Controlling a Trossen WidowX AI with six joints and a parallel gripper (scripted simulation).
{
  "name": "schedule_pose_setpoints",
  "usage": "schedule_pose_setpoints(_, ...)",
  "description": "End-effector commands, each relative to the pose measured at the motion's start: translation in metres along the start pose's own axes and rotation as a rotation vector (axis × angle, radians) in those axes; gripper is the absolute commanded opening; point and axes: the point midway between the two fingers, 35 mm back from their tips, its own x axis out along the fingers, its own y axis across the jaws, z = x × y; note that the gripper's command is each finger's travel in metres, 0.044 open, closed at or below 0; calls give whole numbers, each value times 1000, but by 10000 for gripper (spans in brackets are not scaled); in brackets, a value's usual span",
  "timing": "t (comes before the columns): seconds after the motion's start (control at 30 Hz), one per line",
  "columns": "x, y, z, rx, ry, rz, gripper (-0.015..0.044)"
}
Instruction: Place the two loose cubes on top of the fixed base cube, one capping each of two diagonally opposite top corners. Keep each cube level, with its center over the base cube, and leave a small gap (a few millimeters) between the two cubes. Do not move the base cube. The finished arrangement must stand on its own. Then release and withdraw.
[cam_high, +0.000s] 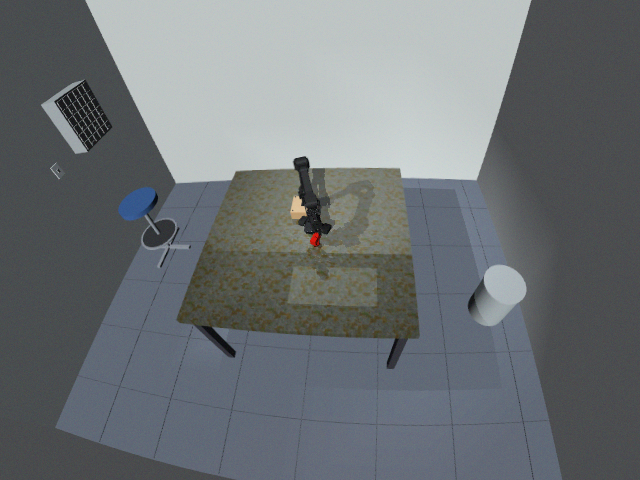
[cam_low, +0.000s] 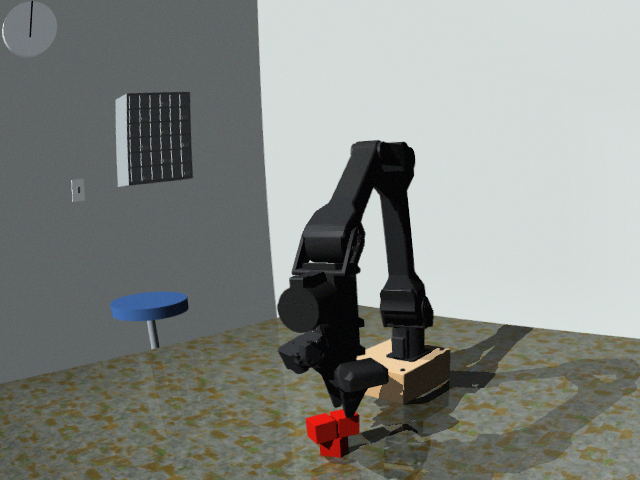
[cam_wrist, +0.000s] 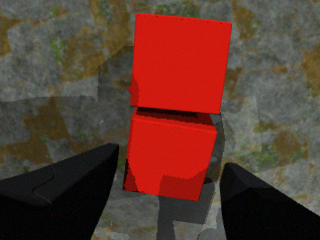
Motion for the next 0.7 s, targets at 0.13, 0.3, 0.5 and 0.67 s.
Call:
schedule_pose_setpoints(0.13, -13, 1, 2, 0, -6, 6, 205)
schedule_pose_setpoints(0.3, -18, 1, 2, 0, -6, 6, 205)
schedule_pose_setpoints(0.5, -25, 1, 2, 0, -6, 6, 205)
schedule_pose_setpoints(0.67, -31, 1, 2, 0, -6, 6, 205)
